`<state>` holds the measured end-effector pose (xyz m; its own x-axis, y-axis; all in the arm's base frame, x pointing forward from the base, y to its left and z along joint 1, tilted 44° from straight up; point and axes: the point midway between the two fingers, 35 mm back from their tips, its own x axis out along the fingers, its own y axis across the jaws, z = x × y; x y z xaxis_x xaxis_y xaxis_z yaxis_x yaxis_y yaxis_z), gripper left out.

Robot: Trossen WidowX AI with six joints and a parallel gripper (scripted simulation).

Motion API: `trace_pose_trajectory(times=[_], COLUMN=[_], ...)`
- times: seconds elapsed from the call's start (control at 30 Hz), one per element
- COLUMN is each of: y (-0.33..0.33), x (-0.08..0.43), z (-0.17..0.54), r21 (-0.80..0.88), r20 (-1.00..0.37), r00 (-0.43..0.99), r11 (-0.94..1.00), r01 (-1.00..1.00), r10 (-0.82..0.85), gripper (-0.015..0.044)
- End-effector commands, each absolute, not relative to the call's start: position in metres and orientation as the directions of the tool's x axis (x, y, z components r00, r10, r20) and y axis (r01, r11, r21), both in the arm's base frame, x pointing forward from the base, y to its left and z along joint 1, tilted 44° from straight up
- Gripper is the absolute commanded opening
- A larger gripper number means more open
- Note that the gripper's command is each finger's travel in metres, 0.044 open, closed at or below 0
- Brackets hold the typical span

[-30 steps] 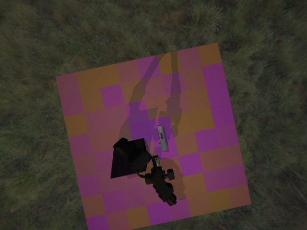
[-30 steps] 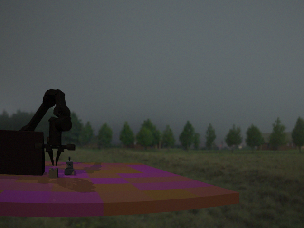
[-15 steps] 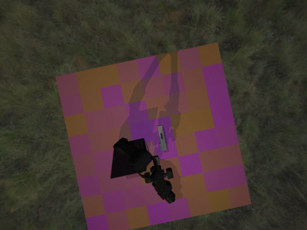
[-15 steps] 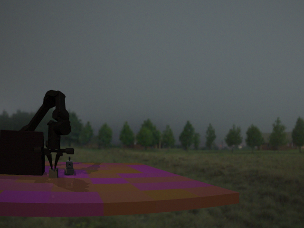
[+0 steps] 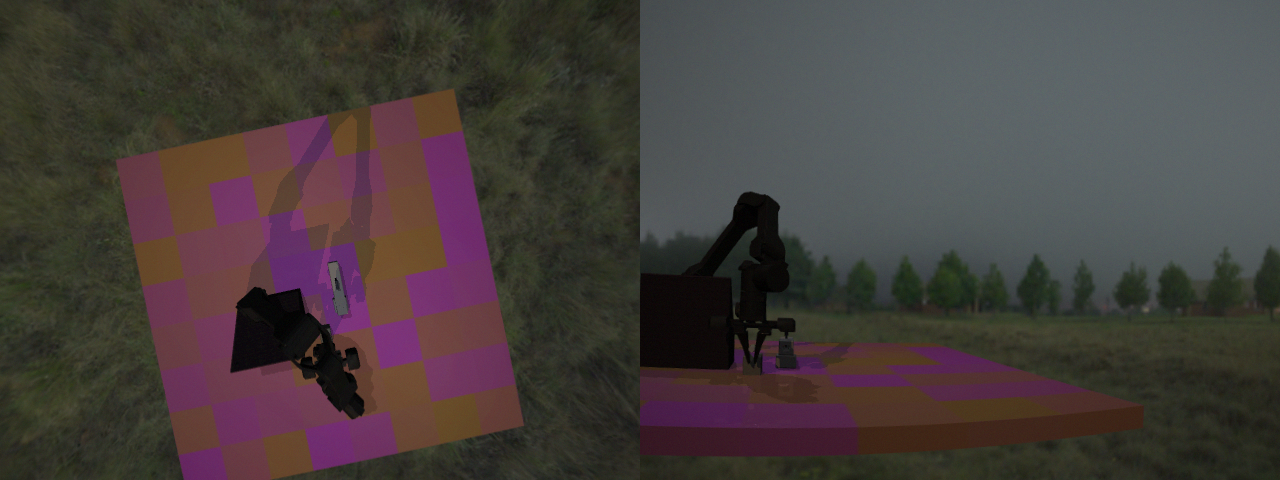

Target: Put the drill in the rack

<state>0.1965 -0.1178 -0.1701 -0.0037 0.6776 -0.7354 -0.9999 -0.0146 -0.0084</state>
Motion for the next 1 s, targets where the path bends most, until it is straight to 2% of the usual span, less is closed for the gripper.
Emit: trace_pose_trajectory(times=[0.0,0.97], y=[-0.113,-0.098], x=[0.196,0.194], z=[-0.174,-0.187], r21=[-0.004,-0.004], r20=[-0.731,-0.730], r00=[-0.005,-0.005], r11=[-0.011,-0.011], r01=[-1.000,-1.000], r10=[0.683,0.683], gripper=[0.0000,0.0000])
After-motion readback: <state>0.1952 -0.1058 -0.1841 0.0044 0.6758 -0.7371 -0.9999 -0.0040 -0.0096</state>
